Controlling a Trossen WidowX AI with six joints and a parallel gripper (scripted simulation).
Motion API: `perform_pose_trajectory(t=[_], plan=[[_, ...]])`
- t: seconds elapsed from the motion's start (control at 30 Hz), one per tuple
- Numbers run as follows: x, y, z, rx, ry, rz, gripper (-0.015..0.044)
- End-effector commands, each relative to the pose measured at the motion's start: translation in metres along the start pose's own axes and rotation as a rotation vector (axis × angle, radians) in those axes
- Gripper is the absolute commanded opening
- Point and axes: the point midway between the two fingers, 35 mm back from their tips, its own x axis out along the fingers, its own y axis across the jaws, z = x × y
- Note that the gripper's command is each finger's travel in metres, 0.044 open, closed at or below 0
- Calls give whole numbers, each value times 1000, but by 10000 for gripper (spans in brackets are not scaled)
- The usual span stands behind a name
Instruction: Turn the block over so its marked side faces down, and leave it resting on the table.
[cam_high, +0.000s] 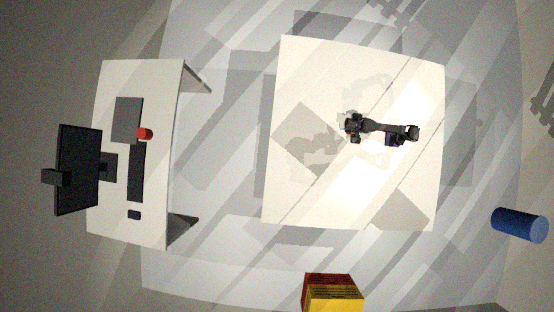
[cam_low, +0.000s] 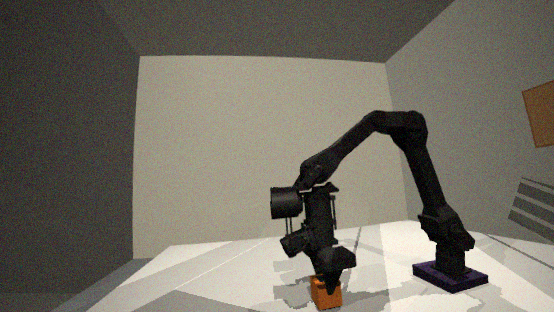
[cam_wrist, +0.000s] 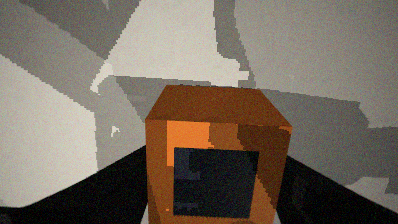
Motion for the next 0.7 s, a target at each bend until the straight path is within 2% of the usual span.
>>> perform_pose_trajectory(t=[0.0, 0.2, 0.67], plan=[[-21, -1, 2, 4, -14, -4, 0], [-24, -1, 2, 4, -24, -4, 0], [-18, -1, 3, 5, -246, -9, 0]])
